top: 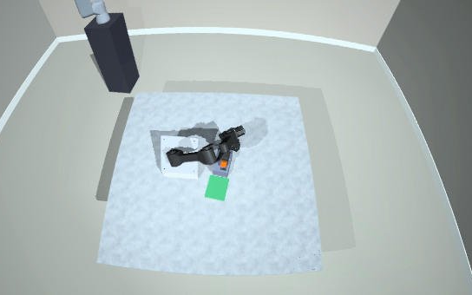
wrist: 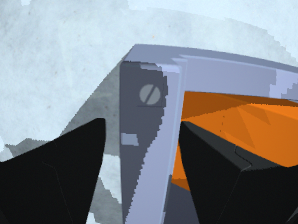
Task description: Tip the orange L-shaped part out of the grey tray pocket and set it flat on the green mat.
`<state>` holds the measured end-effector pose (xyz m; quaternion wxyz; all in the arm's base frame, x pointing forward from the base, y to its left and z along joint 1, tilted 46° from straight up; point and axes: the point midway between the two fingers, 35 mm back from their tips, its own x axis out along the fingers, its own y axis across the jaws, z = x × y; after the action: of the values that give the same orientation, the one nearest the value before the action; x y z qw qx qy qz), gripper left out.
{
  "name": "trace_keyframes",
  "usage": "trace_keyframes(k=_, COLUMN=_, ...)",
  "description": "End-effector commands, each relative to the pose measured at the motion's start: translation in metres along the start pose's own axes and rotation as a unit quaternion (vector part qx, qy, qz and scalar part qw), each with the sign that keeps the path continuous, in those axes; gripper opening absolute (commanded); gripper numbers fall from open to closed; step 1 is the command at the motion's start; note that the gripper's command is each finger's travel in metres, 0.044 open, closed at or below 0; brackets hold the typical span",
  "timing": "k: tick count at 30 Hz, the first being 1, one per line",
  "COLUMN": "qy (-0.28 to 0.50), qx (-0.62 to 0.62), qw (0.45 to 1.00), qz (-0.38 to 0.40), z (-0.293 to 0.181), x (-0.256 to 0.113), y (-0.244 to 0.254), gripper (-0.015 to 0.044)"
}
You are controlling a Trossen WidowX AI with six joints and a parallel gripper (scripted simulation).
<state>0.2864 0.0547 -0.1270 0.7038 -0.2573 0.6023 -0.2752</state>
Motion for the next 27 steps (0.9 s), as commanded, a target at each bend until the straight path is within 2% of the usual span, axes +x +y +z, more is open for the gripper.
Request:
trace_keyframes(k=1, qy=0.003, qx=-0.004, qw=1.000, qz=-0.007, z=-0.0027, x=0.0064, y=-0.0029, gripper=0.0180)
trace_keyframes(k=27, qy=0.002, qx=-0.003, qw=1.000, qz=-0.004, z=-0.0021, x=-0.0001, y=0.0036, gripper=0.0180)
